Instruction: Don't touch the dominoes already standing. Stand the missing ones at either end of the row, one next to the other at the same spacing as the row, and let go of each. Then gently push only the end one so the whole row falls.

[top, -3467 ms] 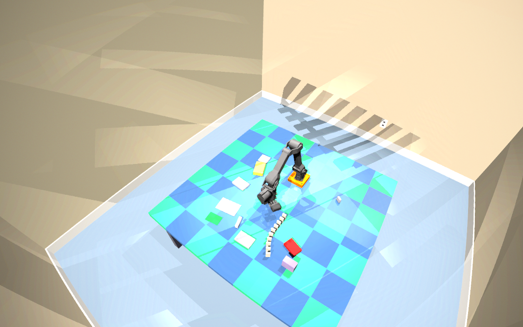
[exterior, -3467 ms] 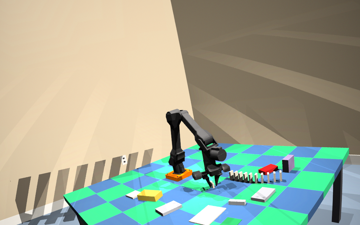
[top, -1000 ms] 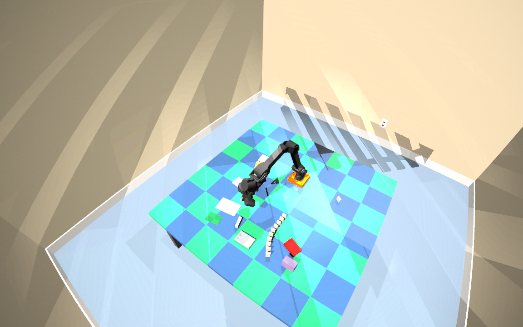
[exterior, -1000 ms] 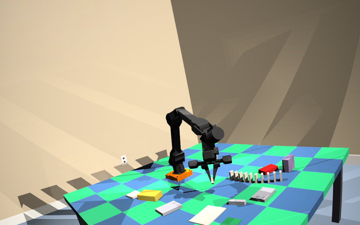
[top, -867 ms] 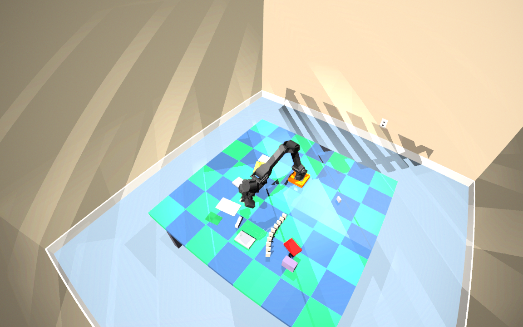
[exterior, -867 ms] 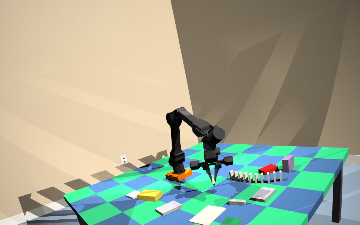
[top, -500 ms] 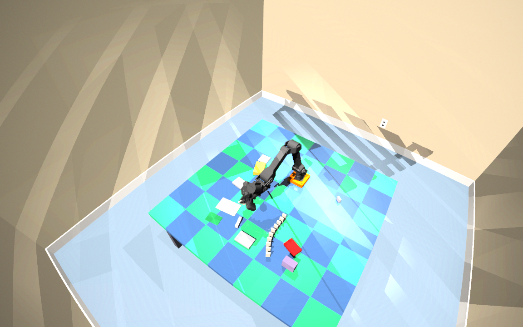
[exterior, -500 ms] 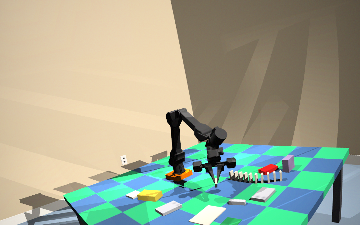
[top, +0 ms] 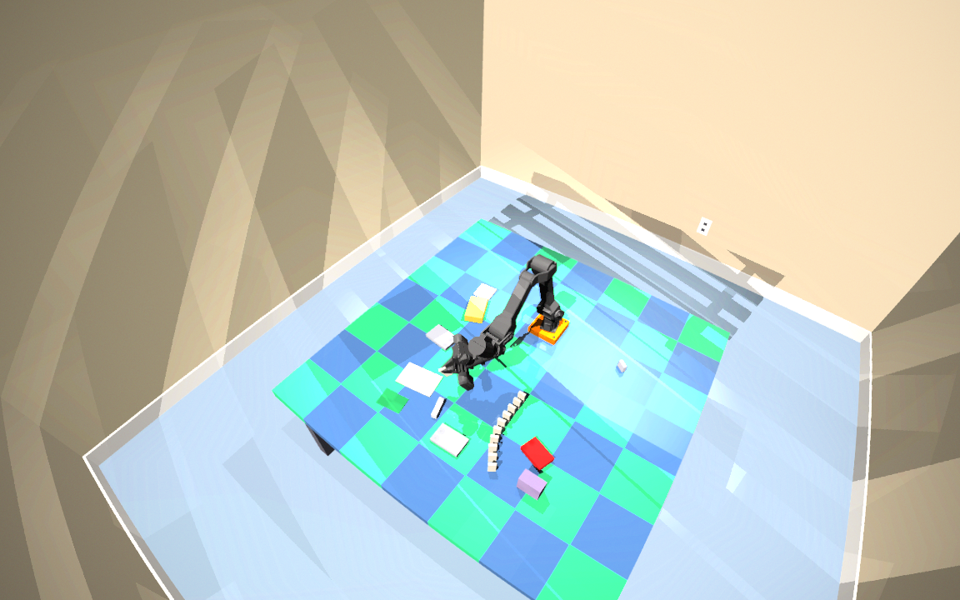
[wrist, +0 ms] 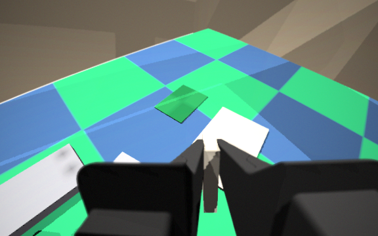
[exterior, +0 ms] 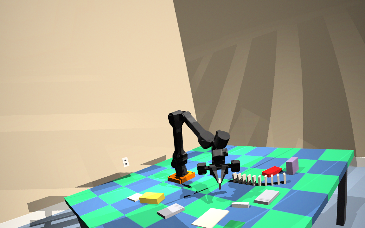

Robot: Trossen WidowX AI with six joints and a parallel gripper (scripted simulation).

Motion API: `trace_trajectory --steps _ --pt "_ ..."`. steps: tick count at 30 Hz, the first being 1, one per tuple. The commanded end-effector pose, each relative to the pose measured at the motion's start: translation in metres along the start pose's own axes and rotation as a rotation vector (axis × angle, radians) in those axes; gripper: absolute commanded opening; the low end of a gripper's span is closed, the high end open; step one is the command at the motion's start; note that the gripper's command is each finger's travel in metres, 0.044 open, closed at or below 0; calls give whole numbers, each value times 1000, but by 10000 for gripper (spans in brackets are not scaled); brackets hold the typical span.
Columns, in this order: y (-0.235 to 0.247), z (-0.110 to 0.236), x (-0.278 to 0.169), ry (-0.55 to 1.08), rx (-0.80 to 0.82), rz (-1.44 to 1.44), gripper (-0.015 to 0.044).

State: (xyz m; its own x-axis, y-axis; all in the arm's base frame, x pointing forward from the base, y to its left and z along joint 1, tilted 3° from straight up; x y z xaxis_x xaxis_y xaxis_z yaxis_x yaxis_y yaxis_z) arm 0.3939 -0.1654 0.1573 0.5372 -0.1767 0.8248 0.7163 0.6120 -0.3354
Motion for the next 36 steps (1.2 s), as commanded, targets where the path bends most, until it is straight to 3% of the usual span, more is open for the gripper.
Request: trace_trajectory --steps 1,36 --pt "-1 6 -6 -43 -28 3 27" --pt "-32 77 -64 -369 -281 -152 27"
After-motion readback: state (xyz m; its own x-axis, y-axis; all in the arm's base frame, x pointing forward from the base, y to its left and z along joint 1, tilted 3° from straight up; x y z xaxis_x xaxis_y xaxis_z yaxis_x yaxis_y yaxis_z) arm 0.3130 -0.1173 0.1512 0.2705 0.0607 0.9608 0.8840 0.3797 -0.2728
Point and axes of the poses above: the point midway between the two fingers, 35 mm back from their tips, its own z axis back along the fingers, its own y axis across the jaws, x = y × z, the point moved 5 cm from there along z, back along the fingers, and after that the axes turned 15 degrees about z, right-handed, at the moved point
